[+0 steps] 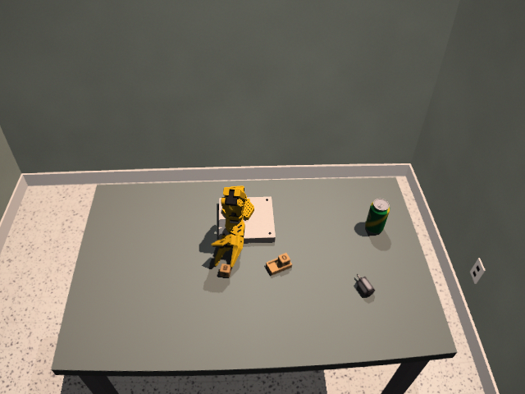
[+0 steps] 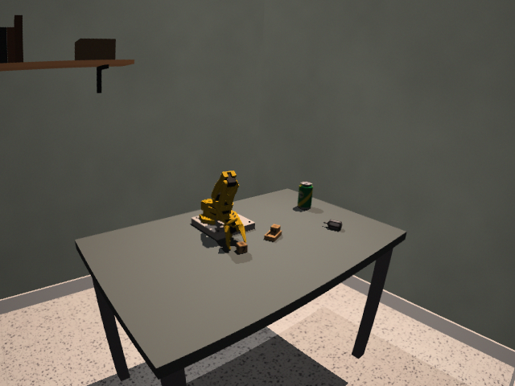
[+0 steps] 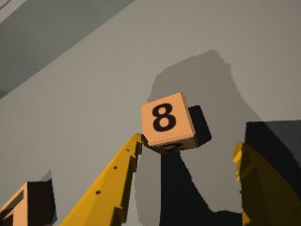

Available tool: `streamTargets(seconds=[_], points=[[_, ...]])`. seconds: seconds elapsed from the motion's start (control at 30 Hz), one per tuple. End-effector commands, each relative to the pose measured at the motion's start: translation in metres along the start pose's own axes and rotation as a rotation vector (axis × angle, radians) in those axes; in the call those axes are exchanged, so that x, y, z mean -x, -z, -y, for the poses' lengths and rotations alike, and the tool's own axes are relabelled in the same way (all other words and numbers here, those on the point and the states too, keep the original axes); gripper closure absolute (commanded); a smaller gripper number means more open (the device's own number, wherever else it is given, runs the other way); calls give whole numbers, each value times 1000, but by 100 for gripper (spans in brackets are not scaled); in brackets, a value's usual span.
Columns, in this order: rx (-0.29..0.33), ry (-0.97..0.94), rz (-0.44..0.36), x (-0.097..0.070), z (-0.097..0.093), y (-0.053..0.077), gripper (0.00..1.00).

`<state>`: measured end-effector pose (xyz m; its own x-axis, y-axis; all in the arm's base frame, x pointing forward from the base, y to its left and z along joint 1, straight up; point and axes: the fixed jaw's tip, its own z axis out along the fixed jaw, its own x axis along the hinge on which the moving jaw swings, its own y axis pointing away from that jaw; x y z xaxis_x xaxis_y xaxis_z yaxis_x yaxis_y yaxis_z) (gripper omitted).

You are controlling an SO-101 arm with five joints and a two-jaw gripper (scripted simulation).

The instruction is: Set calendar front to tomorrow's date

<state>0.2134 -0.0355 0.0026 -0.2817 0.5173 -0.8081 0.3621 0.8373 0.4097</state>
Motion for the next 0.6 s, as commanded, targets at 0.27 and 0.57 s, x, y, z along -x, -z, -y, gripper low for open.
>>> streamTargets(seconds=[0.27,0.57], points=[[3,-210,-3,3,-3,7,64],[12,-210,5,5,-4,7,64]])
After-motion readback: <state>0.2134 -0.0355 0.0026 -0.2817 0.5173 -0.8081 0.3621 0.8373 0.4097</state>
